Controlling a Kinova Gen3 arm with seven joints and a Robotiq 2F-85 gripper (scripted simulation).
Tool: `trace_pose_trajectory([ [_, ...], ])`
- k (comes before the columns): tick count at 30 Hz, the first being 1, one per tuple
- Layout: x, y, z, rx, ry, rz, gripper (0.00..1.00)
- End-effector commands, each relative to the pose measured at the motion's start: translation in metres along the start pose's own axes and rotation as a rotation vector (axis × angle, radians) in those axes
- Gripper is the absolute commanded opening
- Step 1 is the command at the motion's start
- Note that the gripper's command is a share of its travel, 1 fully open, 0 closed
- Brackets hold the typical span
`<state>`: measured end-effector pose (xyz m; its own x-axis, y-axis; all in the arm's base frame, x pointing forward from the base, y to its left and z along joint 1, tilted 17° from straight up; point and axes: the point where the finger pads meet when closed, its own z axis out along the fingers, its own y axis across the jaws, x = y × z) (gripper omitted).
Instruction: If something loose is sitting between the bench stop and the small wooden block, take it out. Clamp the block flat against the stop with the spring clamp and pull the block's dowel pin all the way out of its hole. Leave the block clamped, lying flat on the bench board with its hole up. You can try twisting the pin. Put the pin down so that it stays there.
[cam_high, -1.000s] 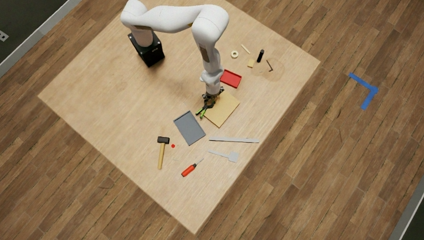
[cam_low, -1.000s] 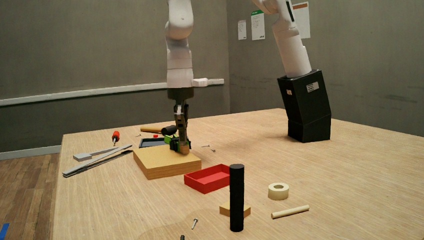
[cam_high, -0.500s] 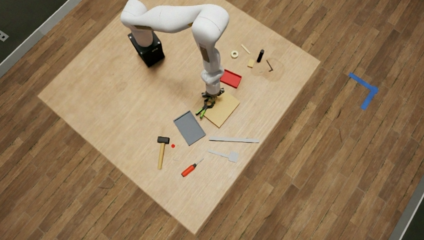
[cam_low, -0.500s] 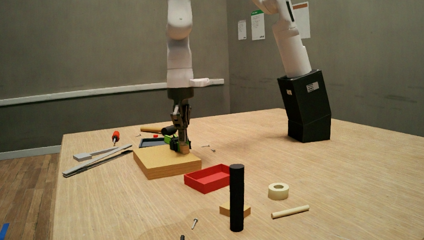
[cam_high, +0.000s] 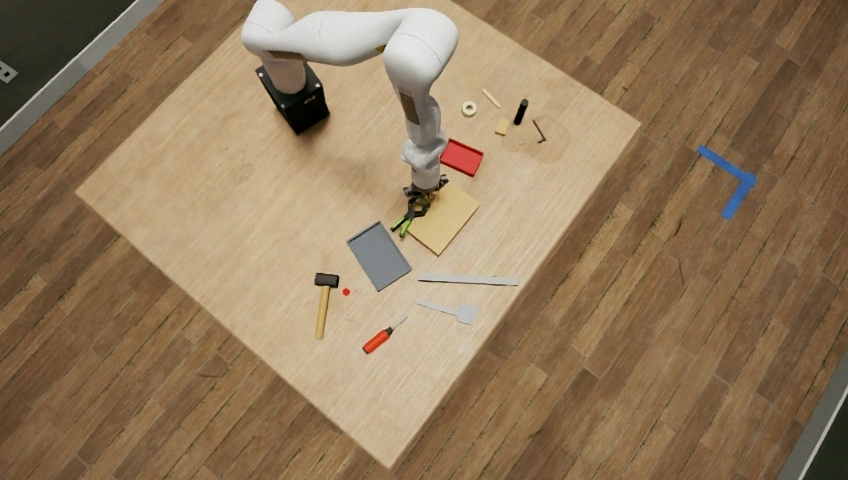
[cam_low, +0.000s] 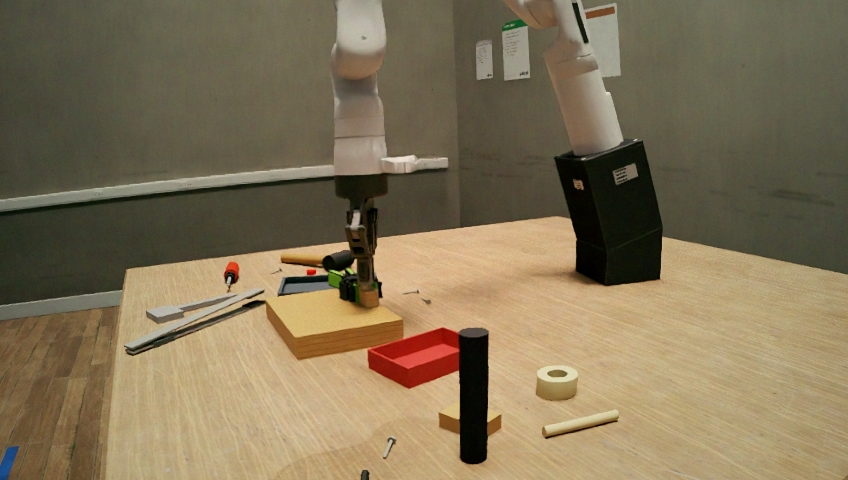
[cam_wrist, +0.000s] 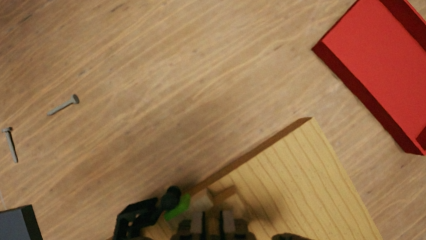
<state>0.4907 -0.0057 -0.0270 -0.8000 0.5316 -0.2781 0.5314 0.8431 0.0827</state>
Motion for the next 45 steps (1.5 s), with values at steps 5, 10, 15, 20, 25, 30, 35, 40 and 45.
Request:
trace_pose_trajectory([
  [5,0.0004,-0.0013,-0.0025,0.001,0.002,-0.08,0.1],
  [10,0.0006,-0.0008,-0.0026,0.0,0.002,-0.148,0.1],
  [15,0.0008,-0.0004,-0.0026,-0.001,0.003,-0.217,0.1],
  [20,0.0006,-0.0005,-0.0026,-0.001,0.003,-0.259,0.1],
  [25,0.0006,-0.0003,-0.0027,-0.001,0.002,-0.33,0.1],
  [30,0.0005,-0.0003,-0.0027,-0.001,0.002,-0.401,0.1],
  [35,0.0005,-0.0002,-0.0028,-0.002,0.002,-0.459,0.1],
  [40,0.0004,-0.0002,-0.0028,-0.001,0.002,-0.517,0.1],
  [45,0.0004,-0.0001,-0.0029,-0.002,0.001,-0.591,0.1],
])
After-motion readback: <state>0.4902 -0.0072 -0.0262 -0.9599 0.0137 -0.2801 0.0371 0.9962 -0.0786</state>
